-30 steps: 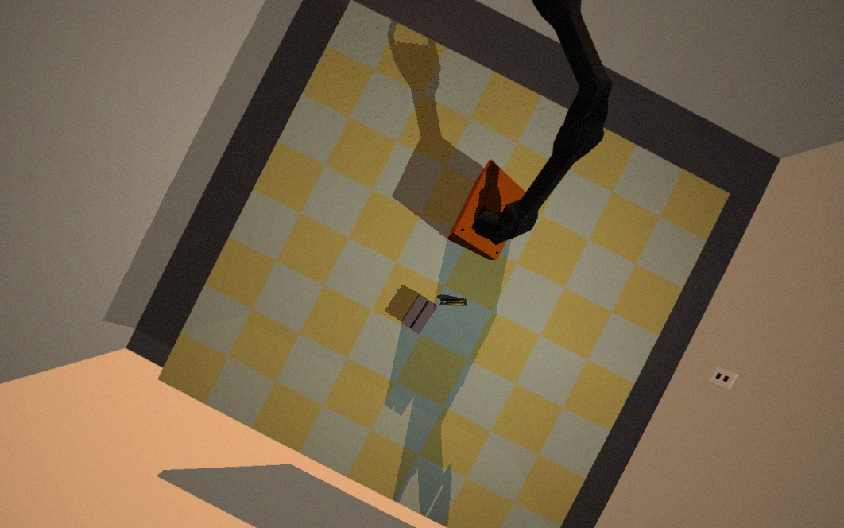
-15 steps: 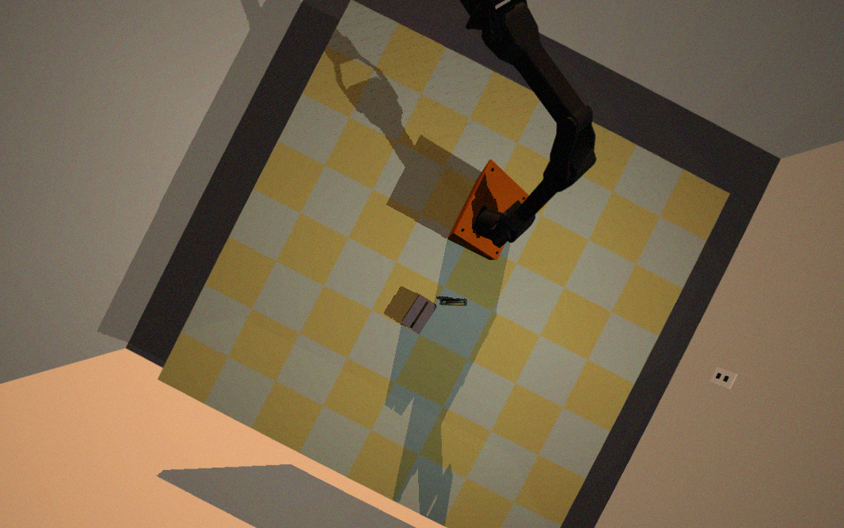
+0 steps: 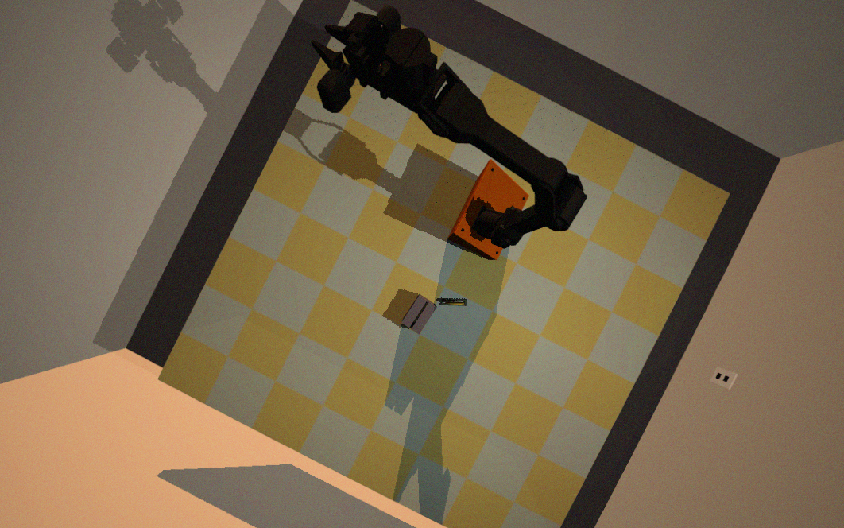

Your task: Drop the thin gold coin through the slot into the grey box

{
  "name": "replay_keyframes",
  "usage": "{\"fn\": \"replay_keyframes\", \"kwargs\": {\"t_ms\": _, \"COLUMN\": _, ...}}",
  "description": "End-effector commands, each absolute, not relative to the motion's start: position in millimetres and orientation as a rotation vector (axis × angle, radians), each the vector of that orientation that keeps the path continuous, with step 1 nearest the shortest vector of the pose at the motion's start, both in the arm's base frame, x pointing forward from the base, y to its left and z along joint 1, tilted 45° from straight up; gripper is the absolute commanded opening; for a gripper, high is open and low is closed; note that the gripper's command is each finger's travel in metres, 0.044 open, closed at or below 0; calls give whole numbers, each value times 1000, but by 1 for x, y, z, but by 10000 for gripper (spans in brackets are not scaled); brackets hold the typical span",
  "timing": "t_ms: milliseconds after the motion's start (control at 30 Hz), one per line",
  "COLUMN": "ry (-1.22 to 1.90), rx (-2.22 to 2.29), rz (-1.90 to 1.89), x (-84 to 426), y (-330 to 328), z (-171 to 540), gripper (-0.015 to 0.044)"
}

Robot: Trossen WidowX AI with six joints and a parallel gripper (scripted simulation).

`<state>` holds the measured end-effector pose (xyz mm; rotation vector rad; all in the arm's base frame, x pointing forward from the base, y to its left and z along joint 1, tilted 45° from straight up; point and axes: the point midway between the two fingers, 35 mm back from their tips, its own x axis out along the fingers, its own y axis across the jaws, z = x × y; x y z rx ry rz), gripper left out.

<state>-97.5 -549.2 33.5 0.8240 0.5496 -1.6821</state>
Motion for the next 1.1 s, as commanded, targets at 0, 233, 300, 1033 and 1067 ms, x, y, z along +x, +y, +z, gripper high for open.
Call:
{"fn": "replay_keyframes", "kwargs": {"t_ms": 0, "ry": 579, "rx": 889, "rz": -1530, "x": -25, "y": -533, "z": 26, "gripper": 161}}
{"fn": "replay_keyframes", "kwargs": {"t_ms": 233, "ry": 652, "rx": 995, "rz": -1285, "x": 85, "y": -485, "z": 15, "gripper": 161}}
{"fn": "replay_keyframes", "kwargs": {"t_ms": 300, "ry": 679, "rx": 1025, "rz": -1215, "x": 114, "y": -466, "z": 12, "gripper": 161}}
{"fn": "replay_keyframes", "kwargs": {"t_ms": 1033, "ry": 1191, "rx": 1360, "rz": -535, "x": 295, "y": -149, "z": -1, "gripper": 161}}
{"fn": "replay_keyframes", "kwargs": {"t_ms": 1067, "ry": 1226, "rx": 1373, "rz": -510, "x": 296, "y": -132, "z": -1, "gripper": 161}}
